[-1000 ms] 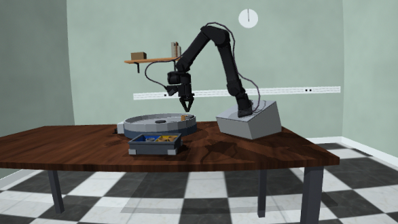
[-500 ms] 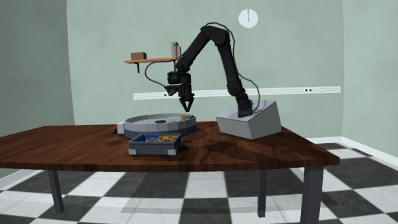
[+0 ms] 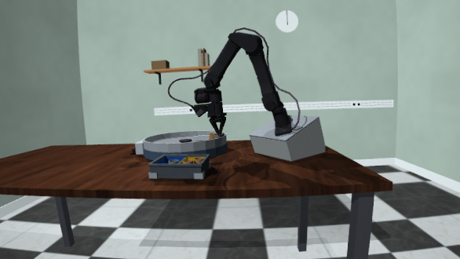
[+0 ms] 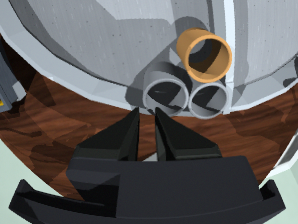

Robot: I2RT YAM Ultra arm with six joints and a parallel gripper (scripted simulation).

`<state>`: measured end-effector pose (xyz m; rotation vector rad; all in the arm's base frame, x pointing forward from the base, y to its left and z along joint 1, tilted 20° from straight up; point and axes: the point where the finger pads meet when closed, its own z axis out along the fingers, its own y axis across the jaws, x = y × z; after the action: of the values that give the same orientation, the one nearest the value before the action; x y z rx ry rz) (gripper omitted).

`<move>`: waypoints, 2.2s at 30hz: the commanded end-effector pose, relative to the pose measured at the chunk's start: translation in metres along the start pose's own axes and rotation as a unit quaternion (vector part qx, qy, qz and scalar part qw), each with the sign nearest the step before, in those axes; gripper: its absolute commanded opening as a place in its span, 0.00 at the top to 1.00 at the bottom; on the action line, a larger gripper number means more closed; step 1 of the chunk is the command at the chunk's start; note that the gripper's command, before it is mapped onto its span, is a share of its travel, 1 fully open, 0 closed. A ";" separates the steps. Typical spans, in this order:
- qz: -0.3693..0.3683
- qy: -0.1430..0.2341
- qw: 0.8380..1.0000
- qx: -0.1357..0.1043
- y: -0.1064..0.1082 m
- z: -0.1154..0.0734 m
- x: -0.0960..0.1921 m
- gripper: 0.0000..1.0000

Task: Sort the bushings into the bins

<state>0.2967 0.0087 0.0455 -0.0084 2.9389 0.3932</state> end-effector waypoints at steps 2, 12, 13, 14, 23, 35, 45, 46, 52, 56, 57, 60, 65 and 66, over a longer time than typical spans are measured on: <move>-0.004 -0.059 0.998 0.009 -0.003 -0.018 -0.028 0.86; -0.003 -0.052 0.999 0.008 -0.004 -0.014 -0.027 0.86; -0.003 -0.052 0.999 0.008 -0.004 -0.014 -0.027 0.86; -0.003 -0.052 0.999 0.008 -0.004 -0.014 -0.027 0.86; -0.003 -0.052 0.999 0.008 -0.004 -0.014 -0.027 0.86; -0.003 -0.051 0.999 0.008 -0.004 -0.013 -0.027 0.86; -0.007 -0.058 0.998 0.009 -0.002 -0.017 -0.030 0.86; -0.007 -0.058 0.998 0.009 -0.002 -0.017 -0.030 0.86; -0.007 -0.058 0.998 0.009 -0.002 -0.017 -0.030 0.86; -0.007 -0.058 0.998 0.009 -0.002 -0.017 -0.030 0.86; -0.007 -0.058 0.998 0.009 -0.002 -0.017 -0.030 0.86; -0.007 -0.058 0.998 0.009 -0.002 -0.017 -0.030 0.86; -0.007 -0.058 0.998 0.009 -0.002 -0.017 -0.030 0.86; -0.007 -0.058 0.998 0.009 -0.002 -0.017 -0.030 0.86</move>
<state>0.3080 0.0069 0.0489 -0.0103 2.8955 0.3773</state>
